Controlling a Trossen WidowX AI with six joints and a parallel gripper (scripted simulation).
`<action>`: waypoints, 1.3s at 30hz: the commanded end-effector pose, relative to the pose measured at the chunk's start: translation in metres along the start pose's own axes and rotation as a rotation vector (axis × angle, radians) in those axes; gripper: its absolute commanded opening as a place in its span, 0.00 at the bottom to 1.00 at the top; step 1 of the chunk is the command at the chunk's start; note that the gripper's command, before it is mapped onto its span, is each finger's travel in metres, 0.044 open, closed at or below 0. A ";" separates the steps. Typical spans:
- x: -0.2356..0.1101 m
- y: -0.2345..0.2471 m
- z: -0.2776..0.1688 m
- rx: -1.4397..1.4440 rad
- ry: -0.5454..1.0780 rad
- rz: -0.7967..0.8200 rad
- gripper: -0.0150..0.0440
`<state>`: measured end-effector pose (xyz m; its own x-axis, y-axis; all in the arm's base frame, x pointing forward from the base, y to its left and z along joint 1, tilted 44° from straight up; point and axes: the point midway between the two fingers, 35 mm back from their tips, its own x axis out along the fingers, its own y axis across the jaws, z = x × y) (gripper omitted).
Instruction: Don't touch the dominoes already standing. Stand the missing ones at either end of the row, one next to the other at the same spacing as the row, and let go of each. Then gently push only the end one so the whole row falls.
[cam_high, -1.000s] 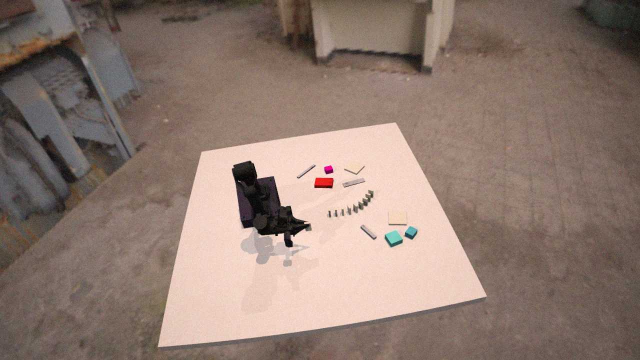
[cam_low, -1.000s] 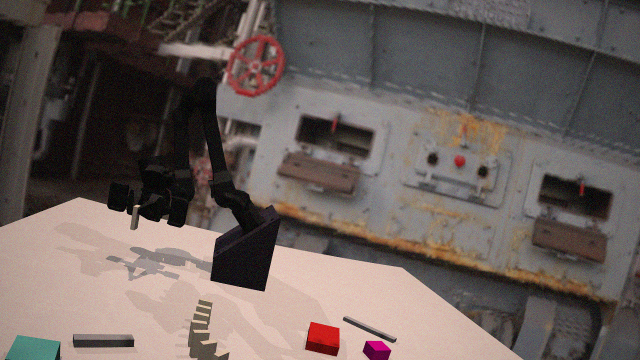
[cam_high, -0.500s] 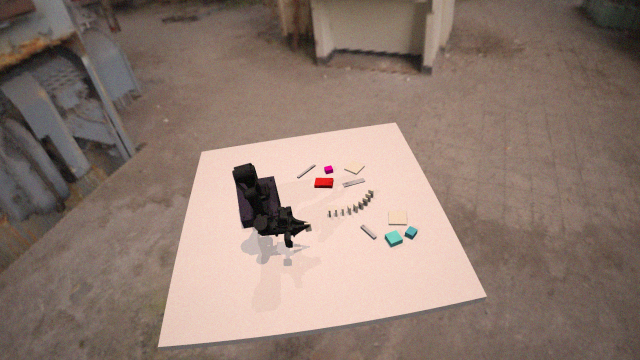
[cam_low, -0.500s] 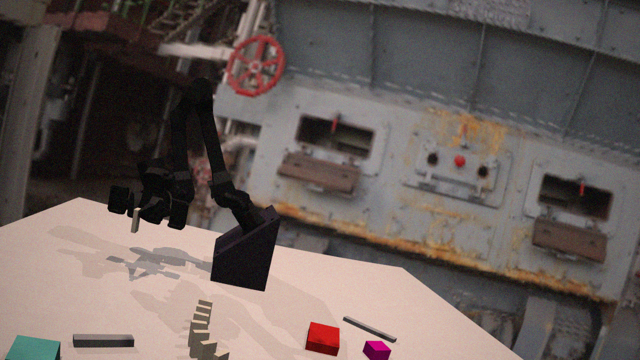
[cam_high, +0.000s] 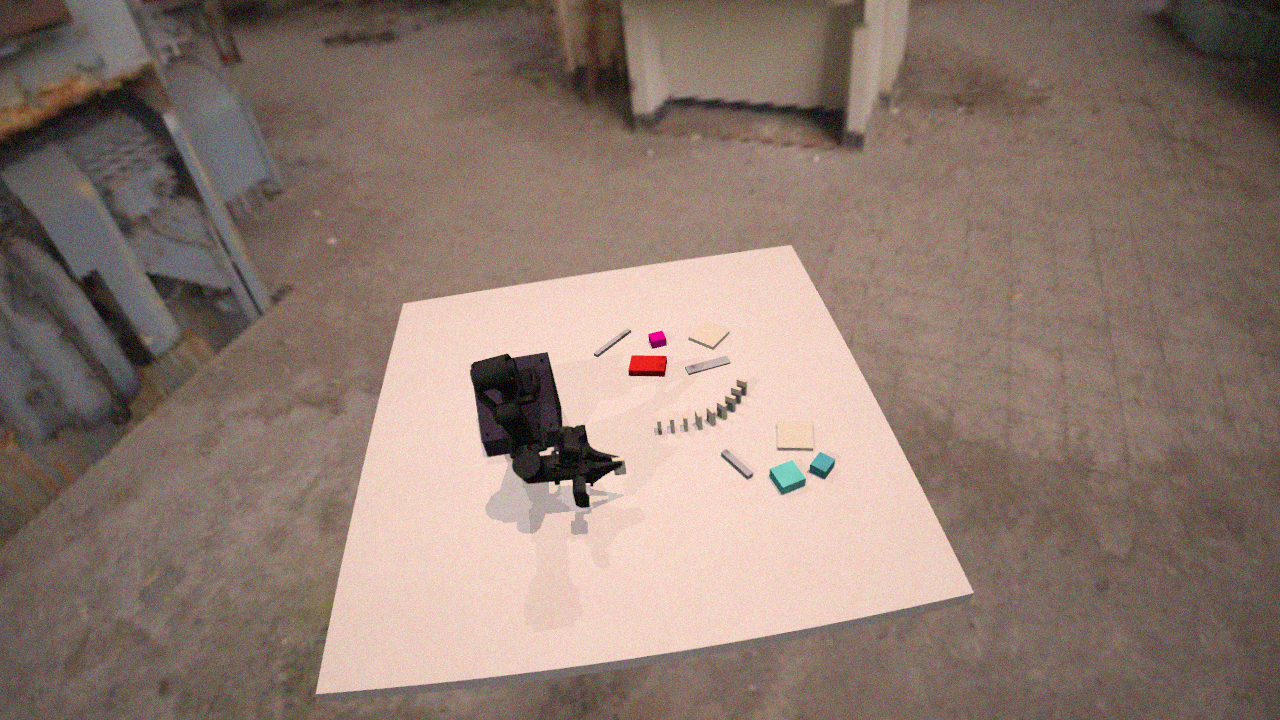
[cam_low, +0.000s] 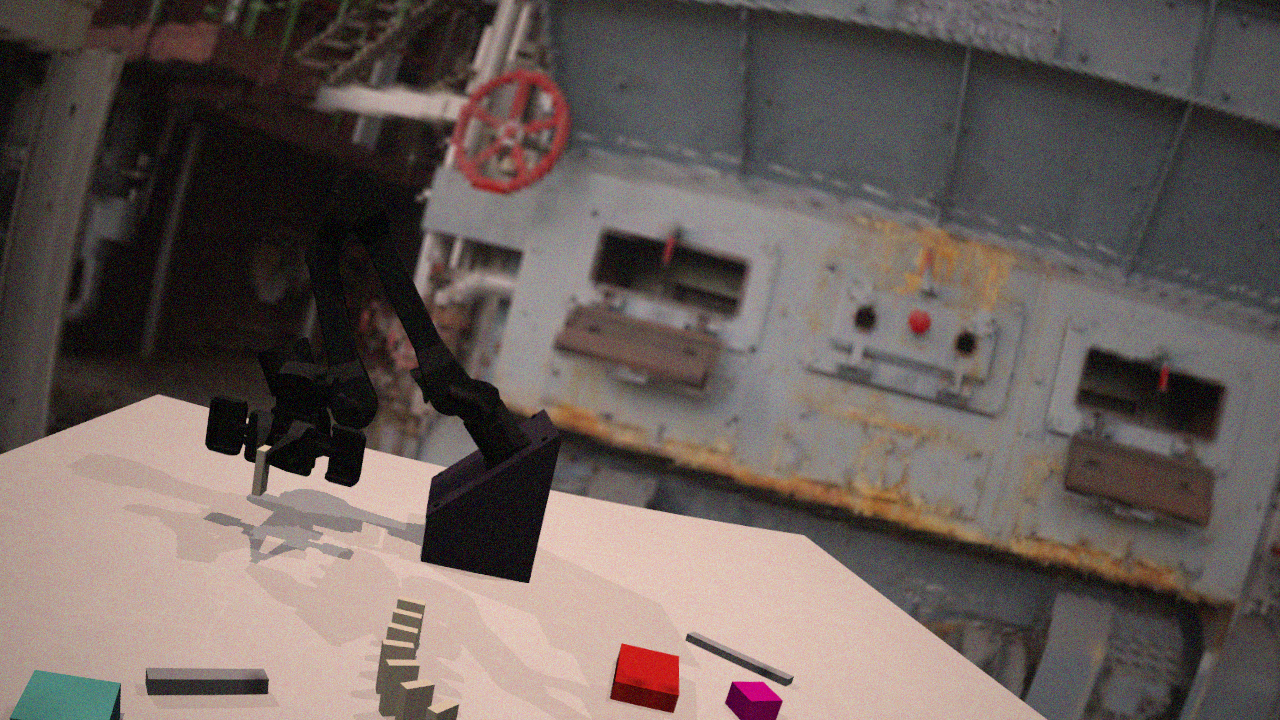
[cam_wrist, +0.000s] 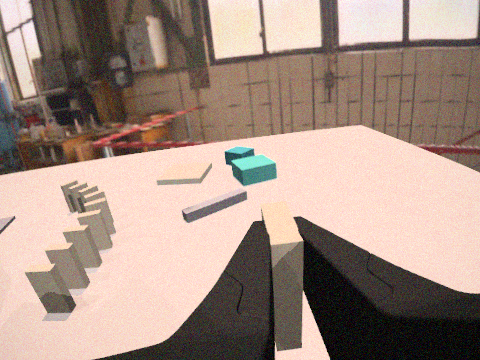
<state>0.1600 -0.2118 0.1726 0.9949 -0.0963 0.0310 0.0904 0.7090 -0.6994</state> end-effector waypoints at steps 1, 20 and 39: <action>0.001 -0.003 -0.010 -0.017 -0.001 0.005 0.30; 0.004 0.001 -0.059 -0.021 0.012 0.016 0.30; 0.004 0.005 -0.074 -0.022 0.015 0.019 0.39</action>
<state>0.1612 -0.2594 0.1151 0.9952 -0.0981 0.0061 0.0739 0.7055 -0.7049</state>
